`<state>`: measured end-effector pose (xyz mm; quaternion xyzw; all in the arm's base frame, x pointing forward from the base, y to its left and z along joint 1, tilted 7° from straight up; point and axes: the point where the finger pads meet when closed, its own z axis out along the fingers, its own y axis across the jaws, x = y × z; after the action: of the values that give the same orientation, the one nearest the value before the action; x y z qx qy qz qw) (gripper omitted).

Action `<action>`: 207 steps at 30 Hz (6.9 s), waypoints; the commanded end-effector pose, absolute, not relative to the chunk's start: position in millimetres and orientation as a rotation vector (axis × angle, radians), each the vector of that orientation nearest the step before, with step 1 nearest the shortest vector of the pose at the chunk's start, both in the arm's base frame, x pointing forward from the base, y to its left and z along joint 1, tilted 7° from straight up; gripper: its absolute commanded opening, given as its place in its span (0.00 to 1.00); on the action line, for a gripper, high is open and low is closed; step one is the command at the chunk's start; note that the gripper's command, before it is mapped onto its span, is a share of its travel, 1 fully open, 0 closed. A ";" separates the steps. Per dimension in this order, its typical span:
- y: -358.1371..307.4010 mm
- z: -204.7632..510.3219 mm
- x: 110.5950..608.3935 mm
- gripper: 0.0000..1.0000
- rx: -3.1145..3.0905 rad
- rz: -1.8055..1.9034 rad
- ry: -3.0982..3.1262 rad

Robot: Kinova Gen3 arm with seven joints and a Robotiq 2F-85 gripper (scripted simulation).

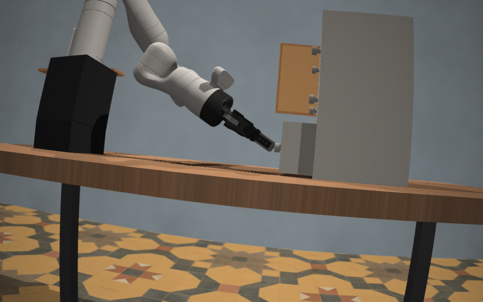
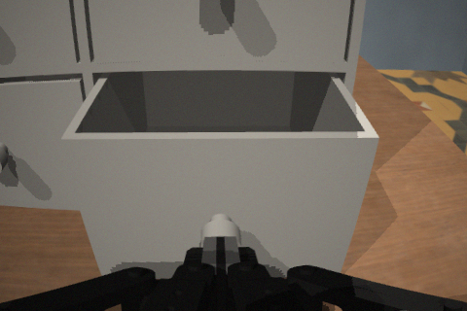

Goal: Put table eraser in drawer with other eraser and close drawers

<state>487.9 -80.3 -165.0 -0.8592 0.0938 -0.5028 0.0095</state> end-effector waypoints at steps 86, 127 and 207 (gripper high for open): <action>-89.7 -163.5 546.0 0.00 -2.678 -1.575 0.298; -82.0 -163.9 496.7 0.00 -2.678 -1.575 0.298; -87.5 -78.9 469.2 0.00 -2.689 -1.586 -0.051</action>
<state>470.5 -79.1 -80.0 -0.8615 -0.0174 -0.5072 0.0135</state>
